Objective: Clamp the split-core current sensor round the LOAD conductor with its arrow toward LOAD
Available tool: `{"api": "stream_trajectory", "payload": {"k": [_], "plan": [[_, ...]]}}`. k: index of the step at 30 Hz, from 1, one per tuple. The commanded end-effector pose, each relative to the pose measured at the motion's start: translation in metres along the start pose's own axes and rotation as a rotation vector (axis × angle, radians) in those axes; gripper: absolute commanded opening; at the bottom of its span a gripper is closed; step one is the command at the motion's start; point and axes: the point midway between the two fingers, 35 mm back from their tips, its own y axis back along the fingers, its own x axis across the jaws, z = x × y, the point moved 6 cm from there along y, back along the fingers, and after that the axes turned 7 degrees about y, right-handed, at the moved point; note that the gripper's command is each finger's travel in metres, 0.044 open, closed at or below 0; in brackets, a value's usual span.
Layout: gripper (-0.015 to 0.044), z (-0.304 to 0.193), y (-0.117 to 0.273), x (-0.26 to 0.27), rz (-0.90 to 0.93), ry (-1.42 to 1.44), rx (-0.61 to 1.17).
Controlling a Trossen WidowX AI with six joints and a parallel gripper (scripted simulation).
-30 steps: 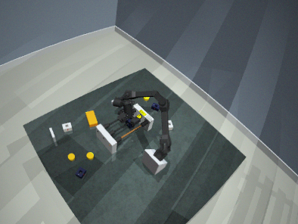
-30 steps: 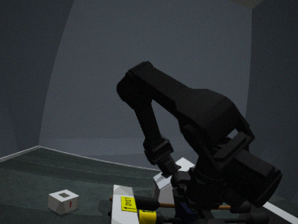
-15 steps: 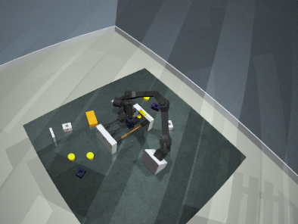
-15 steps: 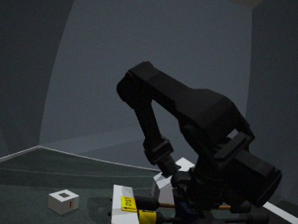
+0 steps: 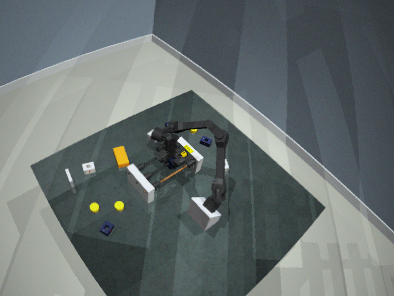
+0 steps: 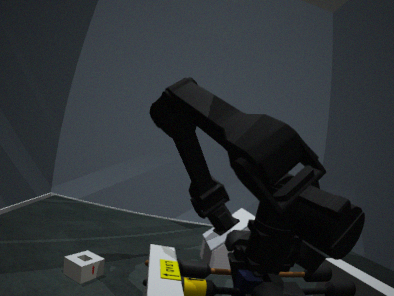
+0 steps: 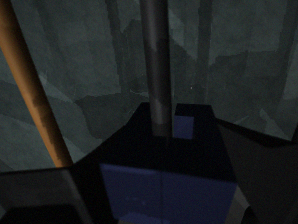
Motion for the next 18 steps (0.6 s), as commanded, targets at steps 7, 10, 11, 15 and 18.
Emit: {"api": "stream_trajectory", "payload": {"k": [7, 10, 11, 15, 18], "plan": [[0.0, 0.0006, 0.003, 0.0098, -0.122, -0.004, 0.016], [0.0, 0.0006, 0.003, 0.0098, -0.122, -0.004, 0.016], [0.0, 0.0006, 0.003, 0.0098, -0.122, -0.004, 0.016], [0.0, 0.0006, 0.003, 0.0098, -0.122, -0.004, 0.016], [0.0, 0.0006, 0.003, 0.0098, -0.122, -0.004, 0.016]]}}
